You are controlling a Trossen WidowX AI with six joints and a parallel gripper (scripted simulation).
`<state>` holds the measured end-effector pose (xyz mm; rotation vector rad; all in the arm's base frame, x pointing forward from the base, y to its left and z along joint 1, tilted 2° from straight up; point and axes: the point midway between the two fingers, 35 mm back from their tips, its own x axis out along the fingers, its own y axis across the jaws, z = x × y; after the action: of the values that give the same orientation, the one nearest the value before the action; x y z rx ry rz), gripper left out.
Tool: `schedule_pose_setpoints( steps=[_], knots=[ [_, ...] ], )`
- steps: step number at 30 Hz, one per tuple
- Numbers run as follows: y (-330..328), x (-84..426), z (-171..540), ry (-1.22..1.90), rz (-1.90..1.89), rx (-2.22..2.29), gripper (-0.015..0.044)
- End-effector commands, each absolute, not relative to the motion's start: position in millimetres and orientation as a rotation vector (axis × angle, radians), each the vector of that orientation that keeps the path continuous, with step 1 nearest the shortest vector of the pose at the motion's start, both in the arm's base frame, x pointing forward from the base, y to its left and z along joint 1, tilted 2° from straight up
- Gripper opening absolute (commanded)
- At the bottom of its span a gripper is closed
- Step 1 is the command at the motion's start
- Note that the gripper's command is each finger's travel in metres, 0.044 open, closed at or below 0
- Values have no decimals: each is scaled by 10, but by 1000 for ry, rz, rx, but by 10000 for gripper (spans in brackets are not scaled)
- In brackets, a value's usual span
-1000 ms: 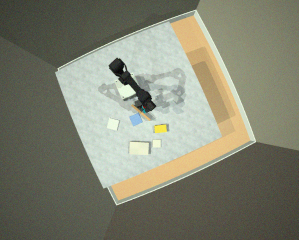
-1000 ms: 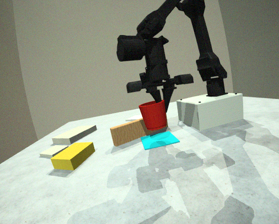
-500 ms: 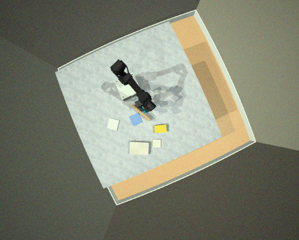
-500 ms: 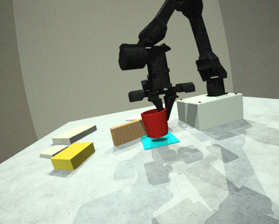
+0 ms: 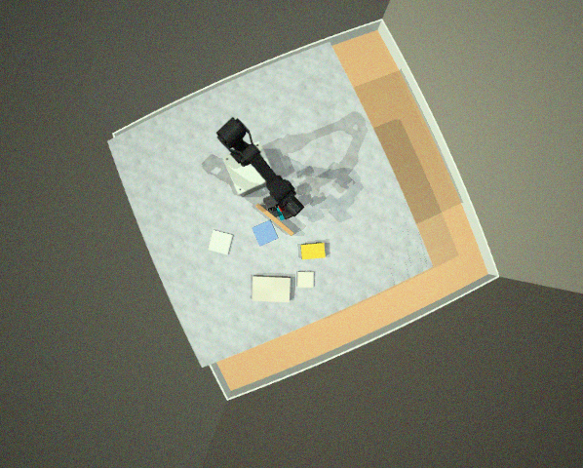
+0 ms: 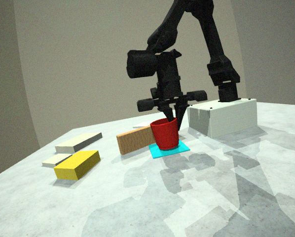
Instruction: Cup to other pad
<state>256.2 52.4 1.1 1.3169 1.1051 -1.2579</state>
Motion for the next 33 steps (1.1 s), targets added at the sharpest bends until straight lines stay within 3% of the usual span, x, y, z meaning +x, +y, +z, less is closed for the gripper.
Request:
schedule_pose_setpoints(
  steps=[1, 4, 9, 33],
  knots=[
    [524, 2563, 16, 1105, -1257, 1317, 0],
    [524, 2563, 16, 1105, -1257, 1317, 0],
    [524, 2563, 16, 1105, -1257, 1317, 128],
    [533, 2561, 321, 1104, -1263, 1316, 128]
  ],
)
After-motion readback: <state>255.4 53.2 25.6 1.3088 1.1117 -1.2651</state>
